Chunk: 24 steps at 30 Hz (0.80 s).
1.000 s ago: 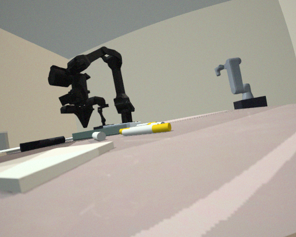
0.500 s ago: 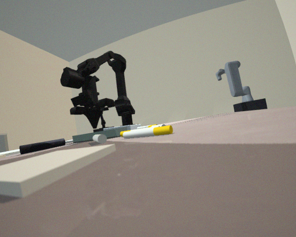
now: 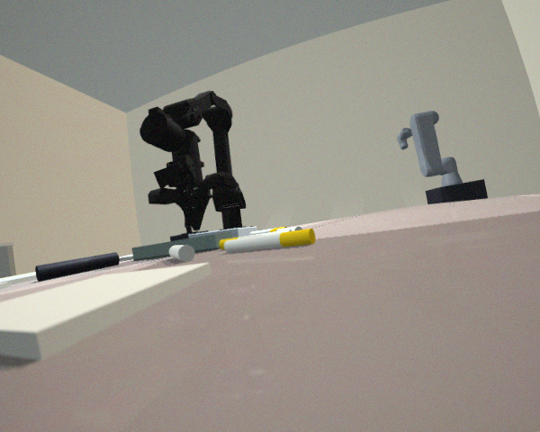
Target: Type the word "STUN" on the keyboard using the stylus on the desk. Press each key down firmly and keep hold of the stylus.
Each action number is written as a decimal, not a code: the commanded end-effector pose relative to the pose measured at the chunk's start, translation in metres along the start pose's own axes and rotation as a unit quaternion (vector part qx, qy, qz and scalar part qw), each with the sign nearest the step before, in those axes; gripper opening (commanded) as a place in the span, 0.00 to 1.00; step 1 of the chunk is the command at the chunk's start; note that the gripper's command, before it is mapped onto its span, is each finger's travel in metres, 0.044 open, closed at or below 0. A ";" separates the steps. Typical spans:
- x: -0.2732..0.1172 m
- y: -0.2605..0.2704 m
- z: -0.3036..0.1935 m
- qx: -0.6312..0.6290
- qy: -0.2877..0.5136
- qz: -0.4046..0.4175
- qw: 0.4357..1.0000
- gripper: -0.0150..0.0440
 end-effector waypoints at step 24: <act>-0.056 0.016 -0.002 0.006 -0.007 0.003 1.000 0.25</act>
Point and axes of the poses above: the point midway between the two fingers, 35 mm back from their tips, its own x axis out along the fingers, its own y axis across the jaws, z = x × y, the point moved 9 cm from there along -x, back along the fingers, and after that the axes turned 7 degrees about x, right-handed, at the moved point
